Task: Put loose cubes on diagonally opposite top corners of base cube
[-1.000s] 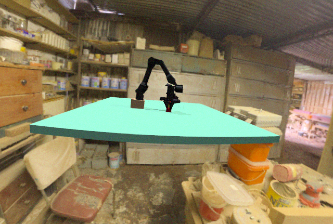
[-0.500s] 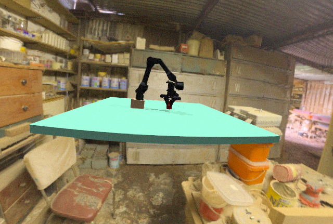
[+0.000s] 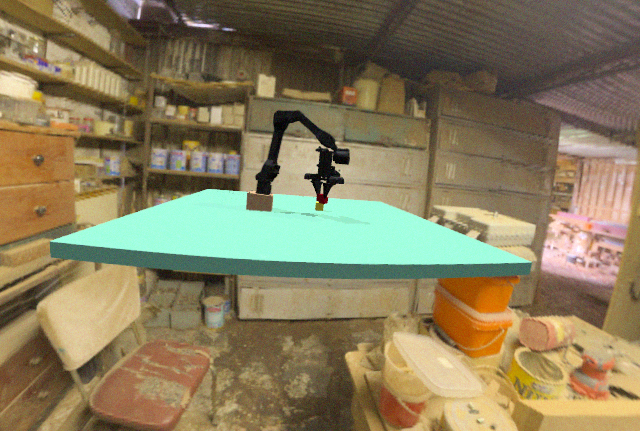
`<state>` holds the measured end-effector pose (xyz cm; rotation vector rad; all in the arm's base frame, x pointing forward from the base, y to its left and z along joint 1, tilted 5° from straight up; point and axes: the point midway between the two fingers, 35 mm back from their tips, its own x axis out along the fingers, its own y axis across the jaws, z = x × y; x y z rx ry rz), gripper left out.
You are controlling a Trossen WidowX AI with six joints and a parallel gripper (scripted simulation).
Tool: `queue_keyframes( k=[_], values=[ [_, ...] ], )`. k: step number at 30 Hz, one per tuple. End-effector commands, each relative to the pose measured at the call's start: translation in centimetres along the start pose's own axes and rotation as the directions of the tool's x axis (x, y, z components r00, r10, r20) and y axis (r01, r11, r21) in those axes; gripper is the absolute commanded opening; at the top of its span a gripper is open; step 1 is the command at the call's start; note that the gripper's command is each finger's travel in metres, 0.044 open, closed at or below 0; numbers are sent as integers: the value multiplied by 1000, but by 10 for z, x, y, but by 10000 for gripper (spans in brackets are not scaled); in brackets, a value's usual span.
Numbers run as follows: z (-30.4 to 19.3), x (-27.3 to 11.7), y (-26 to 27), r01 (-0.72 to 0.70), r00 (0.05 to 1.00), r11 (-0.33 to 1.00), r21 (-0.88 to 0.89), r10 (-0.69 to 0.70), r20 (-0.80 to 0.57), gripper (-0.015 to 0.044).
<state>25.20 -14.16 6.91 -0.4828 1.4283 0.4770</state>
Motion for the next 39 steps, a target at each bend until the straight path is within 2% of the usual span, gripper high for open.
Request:
queue_keyframes(
  k=[1, 12, 25, 39],
  values=[
    [1, -17, -1, 10, 1000, 1000, -4, -10, 7, 105],
    [1, -38, 3, 9, 1000, 1000, 11, -9, 7, 105],
    [36, -36, 22, 4, 1000, 952, 307, -7, 7, 105],
    [71, -34, 48, -1, 1000, 802, 598, -5, 8, 105]
  ],
)
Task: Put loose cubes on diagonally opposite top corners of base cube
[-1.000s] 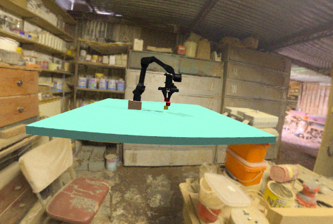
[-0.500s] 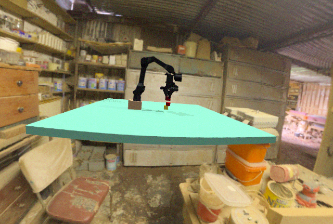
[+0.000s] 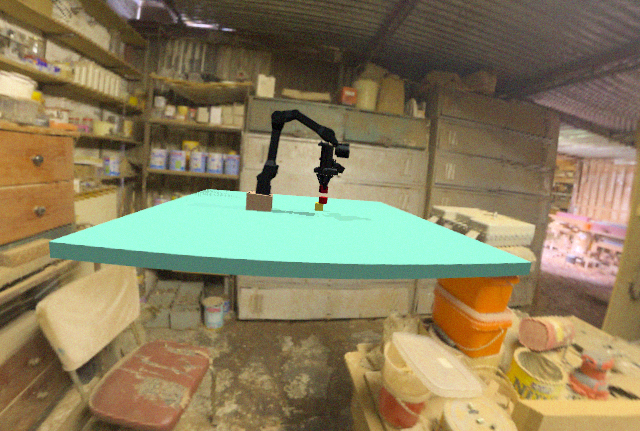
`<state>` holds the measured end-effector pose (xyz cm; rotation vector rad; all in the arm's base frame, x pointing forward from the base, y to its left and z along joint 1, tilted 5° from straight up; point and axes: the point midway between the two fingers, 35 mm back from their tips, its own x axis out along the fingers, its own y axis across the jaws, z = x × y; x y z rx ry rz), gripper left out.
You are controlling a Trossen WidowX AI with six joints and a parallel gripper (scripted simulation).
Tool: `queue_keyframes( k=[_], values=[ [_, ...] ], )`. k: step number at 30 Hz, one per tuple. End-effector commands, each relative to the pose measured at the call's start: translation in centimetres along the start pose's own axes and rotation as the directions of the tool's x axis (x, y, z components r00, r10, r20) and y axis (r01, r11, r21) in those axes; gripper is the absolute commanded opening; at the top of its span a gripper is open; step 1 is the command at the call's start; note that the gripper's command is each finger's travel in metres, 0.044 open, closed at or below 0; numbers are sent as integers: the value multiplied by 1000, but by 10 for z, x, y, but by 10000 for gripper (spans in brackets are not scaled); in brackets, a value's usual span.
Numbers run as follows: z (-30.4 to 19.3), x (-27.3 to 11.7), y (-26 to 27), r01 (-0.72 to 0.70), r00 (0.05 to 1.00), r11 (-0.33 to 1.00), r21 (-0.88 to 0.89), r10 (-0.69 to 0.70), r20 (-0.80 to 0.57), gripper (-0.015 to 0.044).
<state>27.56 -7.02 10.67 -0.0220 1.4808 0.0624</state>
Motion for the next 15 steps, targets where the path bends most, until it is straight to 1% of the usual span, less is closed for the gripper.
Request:
queue_keyframes(
  k=[1, 15],
  values=[
    [5, 0, 11, 4, 1000, 995, 98, -5, 4, 105],
    [13, 1, 54, -1, 1000, 910, 414, -2, 5, 105]
  ],
)
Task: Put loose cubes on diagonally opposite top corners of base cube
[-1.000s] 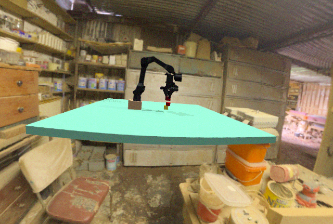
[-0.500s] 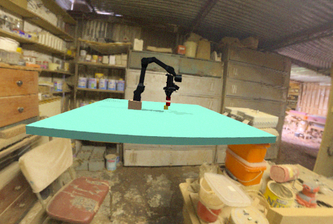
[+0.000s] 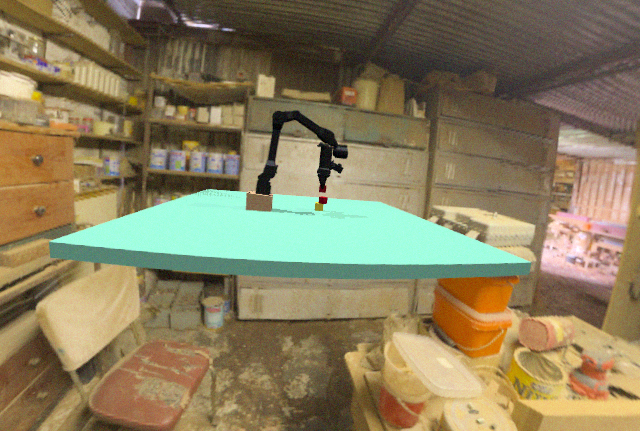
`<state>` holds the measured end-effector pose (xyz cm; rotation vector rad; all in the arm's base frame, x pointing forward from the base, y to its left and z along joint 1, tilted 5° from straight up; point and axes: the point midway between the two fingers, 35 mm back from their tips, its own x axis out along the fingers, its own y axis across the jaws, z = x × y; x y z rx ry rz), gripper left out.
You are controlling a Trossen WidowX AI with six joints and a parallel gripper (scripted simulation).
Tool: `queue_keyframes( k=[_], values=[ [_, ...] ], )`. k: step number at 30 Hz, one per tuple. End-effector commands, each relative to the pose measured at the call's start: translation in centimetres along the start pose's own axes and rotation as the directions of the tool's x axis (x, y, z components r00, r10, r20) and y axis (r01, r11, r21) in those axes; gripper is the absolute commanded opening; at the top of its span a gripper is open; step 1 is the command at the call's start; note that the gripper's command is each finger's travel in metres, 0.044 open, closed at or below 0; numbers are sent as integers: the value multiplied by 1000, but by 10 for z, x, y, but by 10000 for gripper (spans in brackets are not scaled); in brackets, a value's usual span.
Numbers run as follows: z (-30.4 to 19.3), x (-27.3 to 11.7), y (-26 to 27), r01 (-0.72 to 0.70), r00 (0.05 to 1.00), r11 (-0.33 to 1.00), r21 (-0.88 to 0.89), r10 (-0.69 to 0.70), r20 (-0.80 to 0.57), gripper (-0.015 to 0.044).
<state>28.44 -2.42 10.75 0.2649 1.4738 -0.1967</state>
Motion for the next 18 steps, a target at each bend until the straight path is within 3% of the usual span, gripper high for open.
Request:
queue_keyframes(
  k=[1, 18],
  values=[
    [-2, 0, 12, 2, 1000, 995, 98, -2, 5, 105],
    [-19, 0, 63, -7, 1000, 879, 477, 4, 6, 105]
  ],
)
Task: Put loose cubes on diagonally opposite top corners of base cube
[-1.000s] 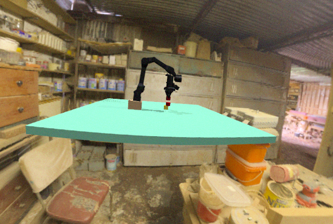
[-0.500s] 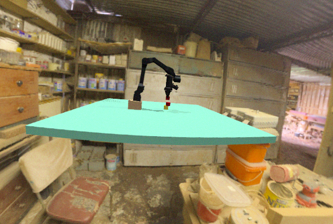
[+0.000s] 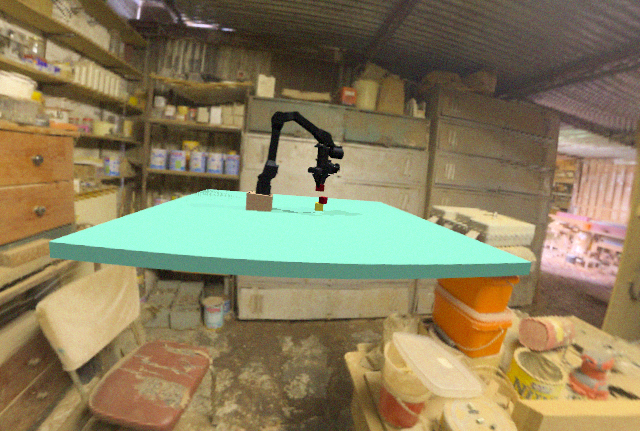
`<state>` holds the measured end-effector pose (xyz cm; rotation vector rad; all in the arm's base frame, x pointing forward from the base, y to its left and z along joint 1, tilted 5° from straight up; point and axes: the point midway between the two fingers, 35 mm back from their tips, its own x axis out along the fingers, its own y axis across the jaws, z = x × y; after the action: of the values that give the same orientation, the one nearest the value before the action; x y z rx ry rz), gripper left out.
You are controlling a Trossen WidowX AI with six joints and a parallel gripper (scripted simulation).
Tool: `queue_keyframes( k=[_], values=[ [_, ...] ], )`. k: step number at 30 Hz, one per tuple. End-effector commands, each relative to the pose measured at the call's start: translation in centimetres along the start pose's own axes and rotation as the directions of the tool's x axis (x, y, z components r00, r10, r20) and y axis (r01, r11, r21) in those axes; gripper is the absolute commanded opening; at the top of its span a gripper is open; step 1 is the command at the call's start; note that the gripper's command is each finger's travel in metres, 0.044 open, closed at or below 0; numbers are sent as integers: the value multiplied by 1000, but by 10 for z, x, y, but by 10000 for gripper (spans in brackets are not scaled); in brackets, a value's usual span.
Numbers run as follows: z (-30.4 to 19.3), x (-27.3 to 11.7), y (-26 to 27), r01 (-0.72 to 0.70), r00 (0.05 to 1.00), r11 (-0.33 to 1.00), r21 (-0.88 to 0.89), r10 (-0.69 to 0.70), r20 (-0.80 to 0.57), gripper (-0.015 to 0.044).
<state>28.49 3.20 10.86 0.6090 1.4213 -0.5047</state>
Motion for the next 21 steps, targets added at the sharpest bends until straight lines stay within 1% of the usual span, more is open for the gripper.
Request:
queue_keyframes(
  k=[1, 8, 15, 21],
  values=[
    [-9, 0, 9, -2, 1000, 995, 98, 1, 5, 105],
    [-24, 0, 21, -5, 1000, 970, 244, 4, 4, 105],
    [-25, 2, 21, -5, 1000, 969, 248, 4, 4, 105],
    [-25, 20, 21, -4, 1000, 968, 252, 3, 3, 105]
  ],
)
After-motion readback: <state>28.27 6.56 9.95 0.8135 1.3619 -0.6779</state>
